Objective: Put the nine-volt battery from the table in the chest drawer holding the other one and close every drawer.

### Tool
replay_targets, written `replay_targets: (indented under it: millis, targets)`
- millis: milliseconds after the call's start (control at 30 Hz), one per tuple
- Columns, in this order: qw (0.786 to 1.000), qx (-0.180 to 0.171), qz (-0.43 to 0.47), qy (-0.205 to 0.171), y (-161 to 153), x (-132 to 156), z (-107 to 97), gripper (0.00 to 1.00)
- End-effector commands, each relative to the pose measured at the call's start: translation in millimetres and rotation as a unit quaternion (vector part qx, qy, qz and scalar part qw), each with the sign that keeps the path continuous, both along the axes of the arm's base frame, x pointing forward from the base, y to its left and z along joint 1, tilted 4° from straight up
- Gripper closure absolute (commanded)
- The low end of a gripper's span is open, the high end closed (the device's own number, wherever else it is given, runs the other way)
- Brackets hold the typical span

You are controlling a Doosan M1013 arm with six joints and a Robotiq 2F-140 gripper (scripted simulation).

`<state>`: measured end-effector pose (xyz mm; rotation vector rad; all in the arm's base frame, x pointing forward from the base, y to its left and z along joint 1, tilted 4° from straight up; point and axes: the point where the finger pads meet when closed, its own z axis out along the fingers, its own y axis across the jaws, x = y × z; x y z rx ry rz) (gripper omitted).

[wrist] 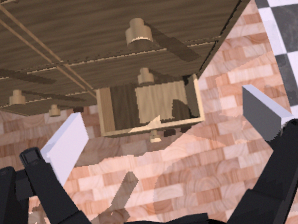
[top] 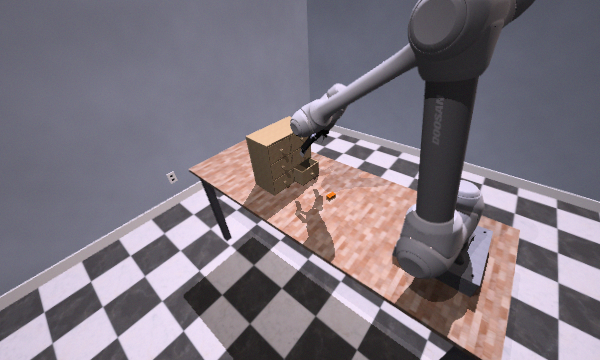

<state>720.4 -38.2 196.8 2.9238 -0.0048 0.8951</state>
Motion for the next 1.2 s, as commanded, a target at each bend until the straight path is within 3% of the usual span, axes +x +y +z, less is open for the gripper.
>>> replay_targets:
  millis: [0,267,500,567,900,1167]
  targets:
    - [1.0,0.0,0.0,0.0,0,0,0,0.0]
    - [1.0,0.006,0.0,0.031,0,-12,11,0.0]
    - [0.993,0.021,-0.001,0.117,0,-47,42,0.0]
    - [0.993,0.021,-0.001,0.117,0,-47,42,0.0]
    - [0.969,0.044,-0.002,0.242,1,-98,86,0.0]
    - [0.964,0.047,-0.002,0.261,1,-106,93,0.0]
